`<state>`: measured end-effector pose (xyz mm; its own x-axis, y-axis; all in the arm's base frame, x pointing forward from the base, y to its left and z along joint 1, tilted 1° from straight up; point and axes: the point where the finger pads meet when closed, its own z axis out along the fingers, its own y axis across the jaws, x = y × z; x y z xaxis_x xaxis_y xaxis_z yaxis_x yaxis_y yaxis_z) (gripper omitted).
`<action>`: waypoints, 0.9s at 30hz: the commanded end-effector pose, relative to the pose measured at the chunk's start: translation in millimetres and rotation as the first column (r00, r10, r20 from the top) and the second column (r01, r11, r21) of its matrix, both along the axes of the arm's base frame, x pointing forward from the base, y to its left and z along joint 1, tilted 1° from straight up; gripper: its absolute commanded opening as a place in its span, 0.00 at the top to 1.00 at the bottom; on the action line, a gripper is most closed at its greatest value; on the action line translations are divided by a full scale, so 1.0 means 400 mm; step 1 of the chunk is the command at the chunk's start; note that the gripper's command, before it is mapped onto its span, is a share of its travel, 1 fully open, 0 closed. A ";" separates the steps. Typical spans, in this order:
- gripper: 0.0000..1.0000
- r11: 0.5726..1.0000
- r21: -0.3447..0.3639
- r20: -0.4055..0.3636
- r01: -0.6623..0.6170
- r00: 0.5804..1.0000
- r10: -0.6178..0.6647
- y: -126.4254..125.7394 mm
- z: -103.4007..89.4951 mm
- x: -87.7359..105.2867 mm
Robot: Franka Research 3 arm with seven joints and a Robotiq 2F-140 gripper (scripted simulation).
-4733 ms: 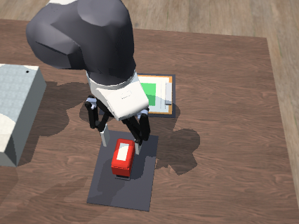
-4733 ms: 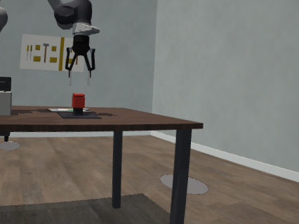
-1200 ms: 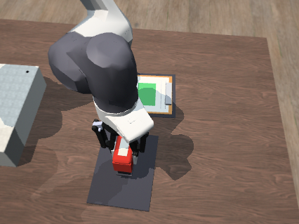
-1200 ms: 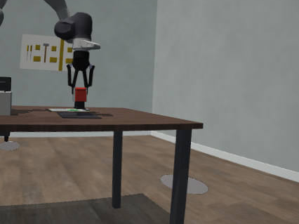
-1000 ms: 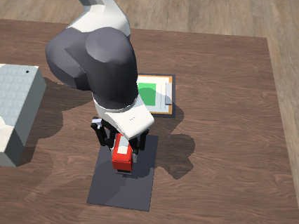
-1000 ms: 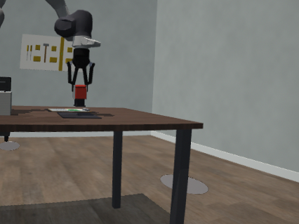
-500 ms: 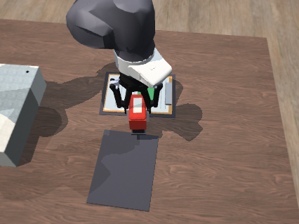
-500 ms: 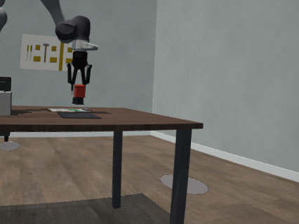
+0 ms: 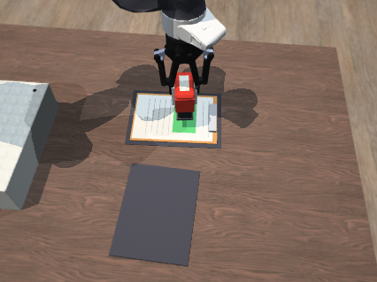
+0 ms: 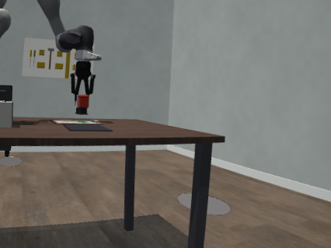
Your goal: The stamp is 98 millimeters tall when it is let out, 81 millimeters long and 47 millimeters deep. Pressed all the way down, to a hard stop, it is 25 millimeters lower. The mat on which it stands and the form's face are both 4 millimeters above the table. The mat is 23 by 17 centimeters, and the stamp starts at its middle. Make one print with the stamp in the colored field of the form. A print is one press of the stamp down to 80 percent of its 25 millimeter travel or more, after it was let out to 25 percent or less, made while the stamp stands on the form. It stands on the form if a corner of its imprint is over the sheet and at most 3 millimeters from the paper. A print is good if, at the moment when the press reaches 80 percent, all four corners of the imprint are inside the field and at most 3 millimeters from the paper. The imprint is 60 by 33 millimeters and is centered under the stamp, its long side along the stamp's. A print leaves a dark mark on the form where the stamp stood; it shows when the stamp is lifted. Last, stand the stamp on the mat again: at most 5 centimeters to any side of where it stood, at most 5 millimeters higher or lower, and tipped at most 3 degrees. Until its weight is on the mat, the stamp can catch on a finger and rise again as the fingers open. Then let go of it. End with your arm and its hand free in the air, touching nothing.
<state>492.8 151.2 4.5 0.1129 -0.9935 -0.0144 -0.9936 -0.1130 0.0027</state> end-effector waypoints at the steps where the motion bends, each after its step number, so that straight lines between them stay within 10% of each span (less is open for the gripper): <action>1: 0.82 0.996 -0.009 -0.009 0.091 0.996 -0.091 -0.001 -0.003 0.006; 27: 0.82 0.996 -0.009 -0.009 0.091 0.996 -0.091 -0.006 0.004 0.006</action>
<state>495.9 149.5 5.3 0.0303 -0.9995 -0.0062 -0.9995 -0.0304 0.0113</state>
